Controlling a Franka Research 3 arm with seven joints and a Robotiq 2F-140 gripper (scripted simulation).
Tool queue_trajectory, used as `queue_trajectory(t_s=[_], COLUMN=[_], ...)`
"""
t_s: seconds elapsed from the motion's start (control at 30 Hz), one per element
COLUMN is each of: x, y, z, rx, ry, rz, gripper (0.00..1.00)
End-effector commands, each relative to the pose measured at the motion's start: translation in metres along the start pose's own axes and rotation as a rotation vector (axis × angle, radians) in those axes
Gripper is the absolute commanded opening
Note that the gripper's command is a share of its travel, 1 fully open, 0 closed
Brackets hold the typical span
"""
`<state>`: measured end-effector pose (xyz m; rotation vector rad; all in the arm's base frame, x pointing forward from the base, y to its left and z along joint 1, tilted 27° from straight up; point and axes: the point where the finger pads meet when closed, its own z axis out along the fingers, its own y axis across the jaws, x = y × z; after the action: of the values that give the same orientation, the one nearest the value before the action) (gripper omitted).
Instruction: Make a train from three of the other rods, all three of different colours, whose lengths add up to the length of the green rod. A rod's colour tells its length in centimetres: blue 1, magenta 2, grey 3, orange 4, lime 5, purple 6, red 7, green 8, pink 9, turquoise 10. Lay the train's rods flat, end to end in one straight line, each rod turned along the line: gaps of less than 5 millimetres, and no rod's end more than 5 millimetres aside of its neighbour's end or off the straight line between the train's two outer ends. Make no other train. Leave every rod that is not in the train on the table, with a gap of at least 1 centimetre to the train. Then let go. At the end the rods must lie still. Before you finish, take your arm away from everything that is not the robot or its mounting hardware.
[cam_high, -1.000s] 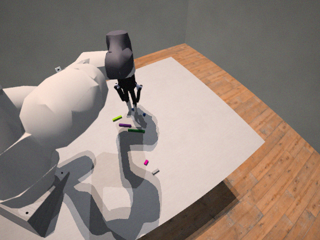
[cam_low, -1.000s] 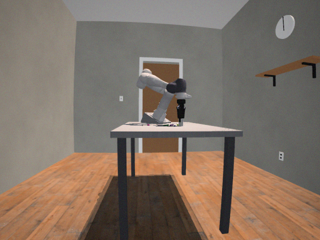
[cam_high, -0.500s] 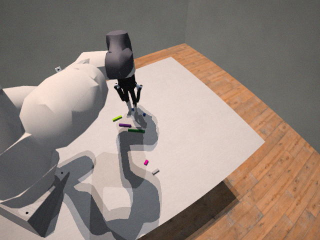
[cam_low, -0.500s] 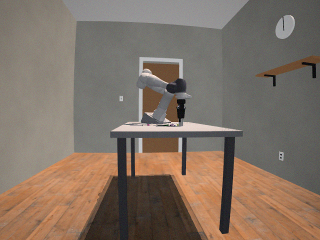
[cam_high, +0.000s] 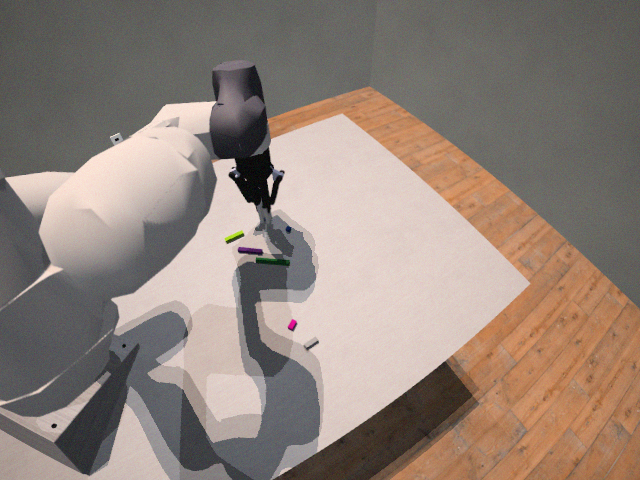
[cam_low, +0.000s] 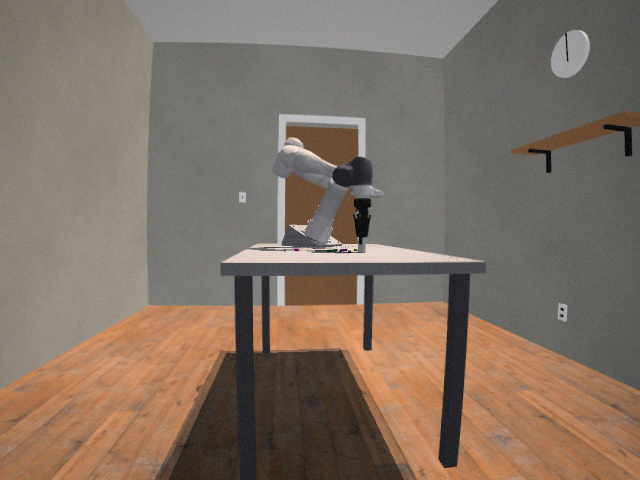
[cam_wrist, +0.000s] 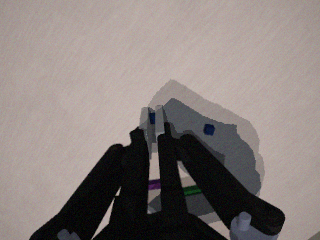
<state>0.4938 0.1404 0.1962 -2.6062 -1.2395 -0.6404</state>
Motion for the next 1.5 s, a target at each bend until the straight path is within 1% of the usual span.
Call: queue_trajectory(t_s=[0.0,0.63,0.73,0.87,1.03,1.1,1.2,1.3,1.37,1.47], x=[0.0,0.0,0.0,0.0,0.0,0.0,0.0,0.0,0.0,0.0], y=[0.0,0.0,0.0,0.0,0.0,0.0,0.0,0.0,0.0,0.0], z=[0.001,0.001,-0.002,-0.018,-0.053,-0.053,-0.075,-0.091,-0.097,-0.099], rx=[0.001,0.001,0.001,0.001,0.001,0.001,0.001,0.001,0.001,0.001], ry=[0.001,0.001,0.001,0.001,0.001,0.001,0.001,0.001,0.001,0.001], rz=[0.004,0.004,0.004,0.004,0.004,0.004,0.004,0.004,0.004,0.004], gripper=[0.03,0.03,0.03,0.03,0.03,0.03,0.03,0.03,0.03,0.03])
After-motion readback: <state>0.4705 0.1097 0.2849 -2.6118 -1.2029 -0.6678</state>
